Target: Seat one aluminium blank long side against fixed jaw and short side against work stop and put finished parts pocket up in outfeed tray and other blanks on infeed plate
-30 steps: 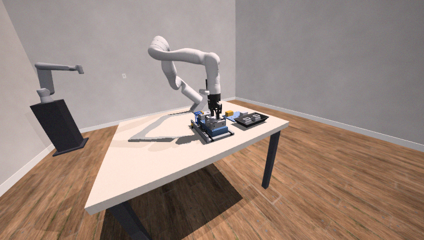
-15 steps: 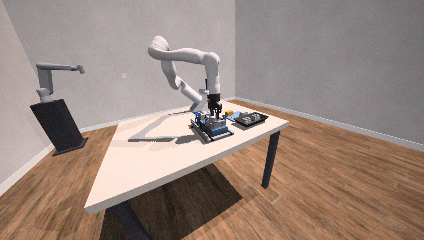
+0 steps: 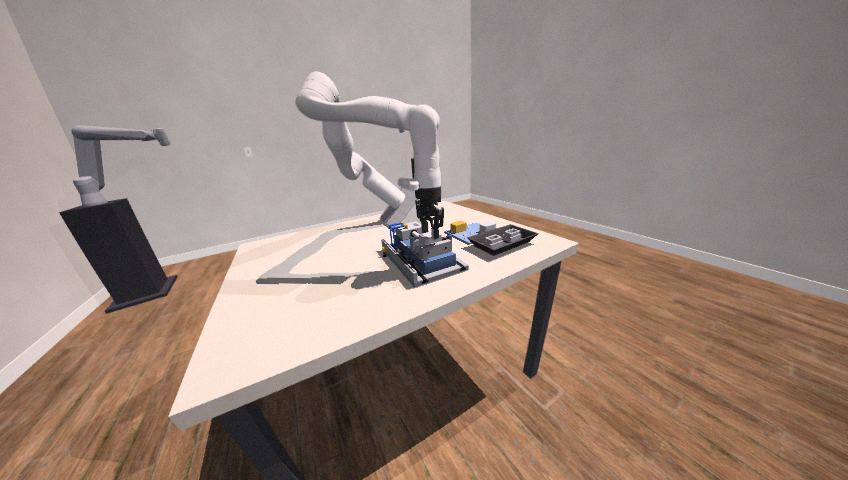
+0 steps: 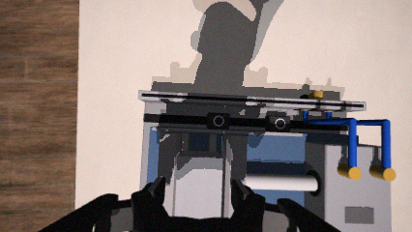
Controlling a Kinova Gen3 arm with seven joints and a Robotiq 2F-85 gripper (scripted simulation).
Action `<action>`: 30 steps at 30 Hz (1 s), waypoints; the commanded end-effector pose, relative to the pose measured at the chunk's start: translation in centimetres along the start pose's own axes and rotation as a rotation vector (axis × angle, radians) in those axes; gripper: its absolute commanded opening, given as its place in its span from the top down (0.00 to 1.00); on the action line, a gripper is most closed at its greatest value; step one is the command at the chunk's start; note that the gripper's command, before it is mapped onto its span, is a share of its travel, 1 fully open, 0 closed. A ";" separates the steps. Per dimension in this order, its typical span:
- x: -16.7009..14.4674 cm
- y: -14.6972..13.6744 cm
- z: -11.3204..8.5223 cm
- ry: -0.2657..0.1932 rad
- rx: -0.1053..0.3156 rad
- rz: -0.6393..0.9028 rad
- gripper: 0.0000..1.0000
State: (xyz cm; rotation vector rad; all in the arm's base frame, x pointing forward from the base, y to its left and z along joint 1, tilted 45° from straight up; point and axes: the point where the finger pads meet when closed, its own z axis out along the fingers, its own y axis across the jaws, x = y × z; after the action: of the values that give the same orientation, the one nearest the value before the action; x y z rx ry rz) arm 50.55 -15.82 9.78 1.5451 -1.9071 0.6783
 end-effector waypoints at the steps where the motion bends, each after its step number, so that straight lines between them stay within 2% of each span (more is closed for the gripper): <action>1: 0.1 -0.3 -0.7 -0.001 0.009 0.013 0.33; 9: 0.1 -0.3 -1.9 -0.001 0.009 0.013 0.33; 23: -0.1 -0.1 -6.3 -0.004 0.008 0.000 0.33; 30: 0.0 -0.1 -7.3 -0.004 0.008 0.001 0.33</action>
State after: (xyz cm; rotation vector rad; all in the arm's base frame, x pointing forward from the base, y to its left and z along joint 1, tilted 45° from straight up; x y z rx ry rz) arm 51.53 -11.67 14.28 1.5379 -1.9164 0.6904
